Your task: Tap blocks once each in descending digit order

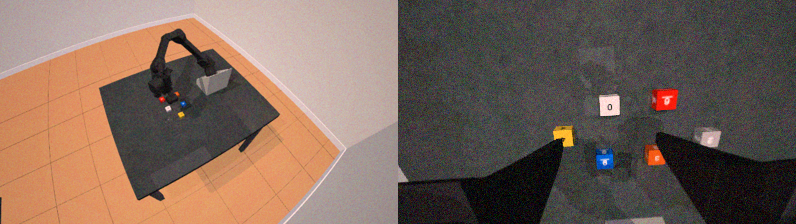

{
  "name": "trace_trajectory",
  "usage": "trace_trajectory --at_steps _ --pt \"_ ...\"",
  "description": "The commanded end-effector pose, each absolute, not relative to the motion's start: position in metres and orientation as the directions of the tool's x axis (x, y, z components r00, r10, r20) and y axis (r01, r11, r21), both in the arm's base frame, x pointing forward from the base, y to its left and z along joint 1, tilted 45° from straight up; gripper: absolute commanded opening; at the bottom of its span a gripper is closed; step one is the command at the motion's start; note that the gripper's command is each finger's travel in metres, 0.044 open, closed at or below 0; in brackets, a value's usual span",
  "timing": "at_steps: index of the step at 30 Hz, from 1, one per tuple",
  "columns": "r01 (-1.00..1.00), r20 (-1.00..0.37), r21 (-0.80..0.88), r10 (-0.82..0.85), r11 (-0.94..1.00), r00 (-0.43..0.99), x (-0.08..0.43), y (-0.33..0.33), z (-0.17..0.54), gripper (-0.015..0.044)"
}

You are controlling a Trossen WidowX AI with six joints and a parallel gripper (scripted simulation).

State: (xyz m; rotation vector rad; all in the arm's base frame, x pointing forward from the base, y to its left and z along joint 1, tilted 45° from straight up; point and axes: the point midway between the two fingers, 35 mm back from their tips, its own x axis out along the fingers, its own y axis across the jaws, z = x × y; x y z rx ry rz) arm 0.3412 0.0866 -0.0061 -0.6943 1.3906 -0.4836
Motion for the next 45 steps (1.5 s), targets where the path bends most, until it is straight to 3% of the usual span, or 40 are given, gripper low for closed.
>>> trace_trajectory --at_steps 1,14,21,45 --pt "-0.094 -0.717 -0.696 -0.683 0.712 0.138 0.343 0.086 -0.004 0.0400" --pt "-0.094 -0.717 -0.696 -0.683 0.712 0.138 0.344 0.084 -0.002 0.0400" --pt "-0.094 -0.714 -0.700 -0.687 0.708 0.139 0.355 0.015 0.066 0.0400" --pt "-0.094 -0.714 -0.700 -0.687 0.708 0.139 0.355 0.015 0.066 0.0400"
